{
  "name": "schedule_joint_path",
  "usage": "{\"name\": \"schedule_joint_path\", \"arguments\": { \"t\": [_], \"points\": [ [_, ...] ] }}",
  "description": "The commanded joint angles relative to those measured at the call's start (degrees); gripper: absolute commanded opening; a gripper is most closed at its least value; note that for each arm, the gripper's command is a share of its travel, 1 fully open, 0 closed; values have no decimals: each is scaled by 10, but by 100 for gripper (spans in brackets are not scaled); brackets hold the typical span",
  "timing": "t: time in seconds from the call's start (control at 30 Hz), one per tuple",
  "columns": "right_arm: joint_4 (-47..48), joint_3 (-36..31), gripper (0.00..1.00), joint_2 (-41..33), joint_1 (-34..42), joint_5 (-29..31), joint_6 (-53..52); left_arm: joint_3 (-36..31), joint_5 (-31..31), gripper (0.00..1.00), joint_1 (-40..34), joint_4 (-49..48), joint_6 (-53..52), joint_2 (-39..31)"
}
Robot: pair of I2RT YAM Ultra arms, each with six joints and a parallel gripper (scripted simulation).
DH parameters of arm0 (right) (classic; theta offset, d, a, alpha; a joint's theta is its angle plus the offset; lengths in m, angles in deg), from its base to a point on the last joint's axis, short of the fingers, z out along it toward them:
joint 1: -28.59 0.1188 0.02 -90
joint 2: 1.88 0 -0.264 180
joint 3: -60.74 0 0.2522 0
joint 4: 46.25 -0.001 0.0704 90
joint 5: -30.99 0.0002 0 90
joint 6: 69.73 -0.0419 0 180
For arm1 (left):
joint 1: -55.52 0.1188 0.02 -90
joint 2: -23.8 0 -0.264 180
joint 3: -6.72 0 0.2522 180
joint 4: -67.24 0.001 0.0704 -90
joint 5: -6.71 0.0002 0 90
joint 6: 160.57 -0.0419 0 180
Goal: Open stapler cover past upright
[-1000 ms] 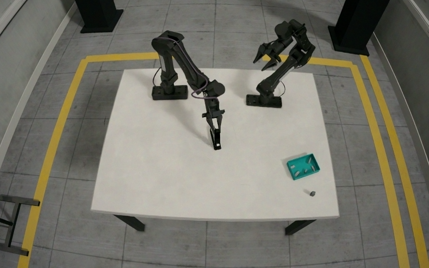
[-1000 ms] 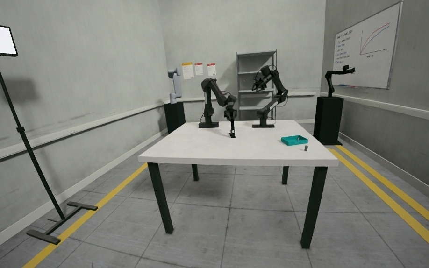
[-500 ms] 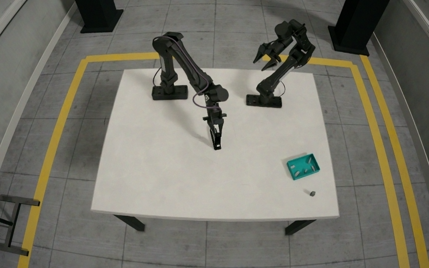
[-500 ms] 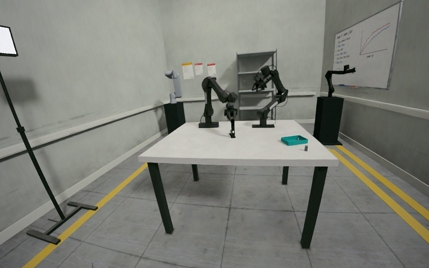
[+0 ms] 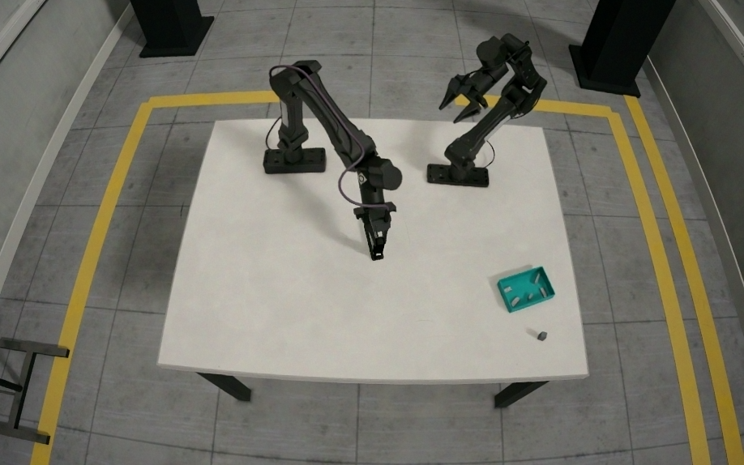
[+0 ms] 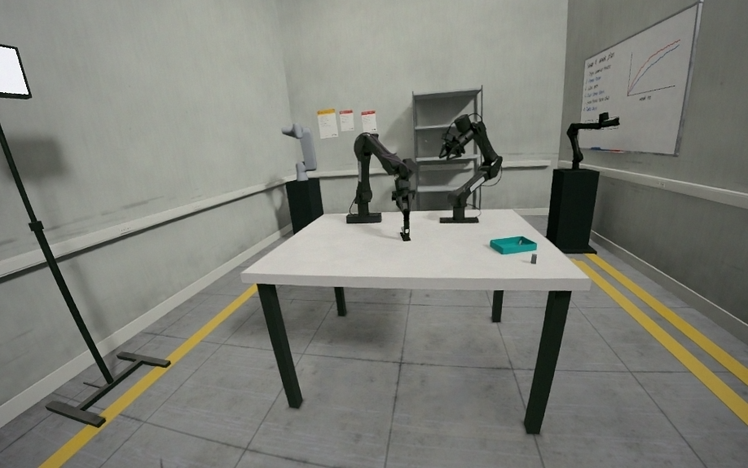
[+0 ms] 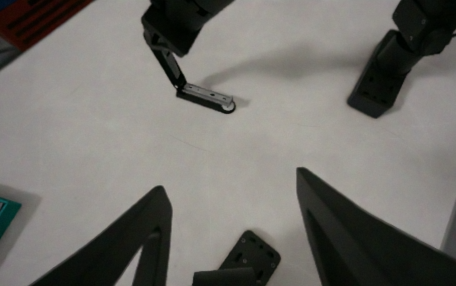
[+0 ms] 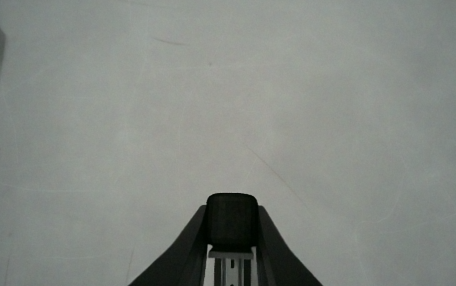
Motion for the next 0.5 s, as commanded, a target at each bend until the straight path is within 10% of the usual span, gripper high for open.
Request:
{"name": "schedule_joint_path", "arguments": {
  "t": [0.0,0.47],
  "points": [
    [-51,47,17,14,-15,-28,-7,15,-3,55,-3,0,3,2],
    [-122,115,17,50,-30,-56,-2,15,-3,55,-3,0,3,2]
  ]
}}
